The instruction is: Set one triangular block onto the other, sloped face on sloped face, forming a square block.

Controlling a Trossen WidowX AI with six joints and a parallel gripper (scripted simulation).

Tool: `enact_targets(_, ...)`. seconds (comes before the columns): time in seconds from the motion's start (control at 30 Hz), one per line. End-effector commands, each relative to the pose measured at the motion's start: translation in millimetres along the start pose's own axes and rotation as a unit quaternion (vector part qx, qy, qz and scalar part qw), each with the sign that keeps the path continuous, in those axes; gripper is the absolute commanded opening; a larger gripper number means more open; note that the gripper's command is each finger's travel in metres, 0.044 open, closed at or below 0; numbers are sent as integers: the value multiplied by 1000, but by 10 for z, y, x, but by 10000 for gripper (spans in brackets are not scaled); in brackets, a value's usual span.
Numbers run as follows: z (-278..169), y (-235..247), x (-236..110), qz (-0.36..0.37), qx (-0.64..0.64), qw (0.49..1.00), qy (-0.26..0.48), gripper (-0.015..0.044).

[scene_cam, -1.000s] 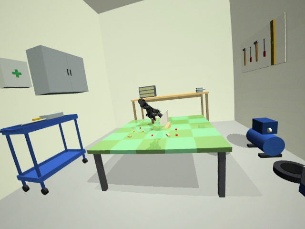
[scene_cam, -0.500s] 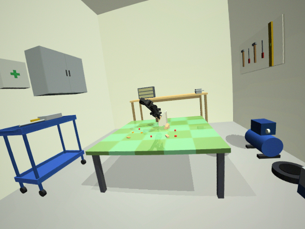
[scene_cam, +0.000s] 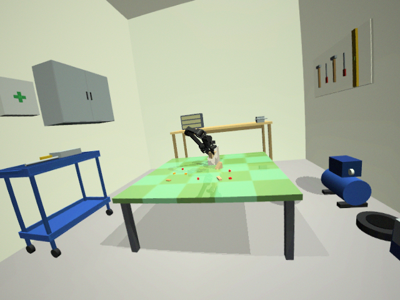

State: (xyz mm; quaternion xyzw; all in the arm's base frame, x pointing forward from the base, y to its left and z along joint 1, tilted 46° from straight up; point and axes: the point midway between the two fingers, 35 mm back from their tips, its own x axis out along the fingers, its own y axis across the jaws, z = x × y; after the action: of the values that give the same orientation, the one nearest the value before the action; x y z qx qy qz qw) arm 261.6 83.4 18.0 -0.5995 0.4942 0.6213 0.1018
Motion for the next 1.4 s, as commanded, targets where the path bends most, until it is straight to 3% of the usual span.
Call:
enact_targets(0.0, 22, 18, 180, 7, 0, 1000, -4, 0)
enact_targets(0.37, 5, 5, 693, 8, 0, 1000, -3, 0)
enact_targets(0.8, 5, 15, 1051, 8, 0, 1000, -3, 0)
enact_targets(1.37, 9, 18, 1058, 2, 0, 1000, -2, 0)
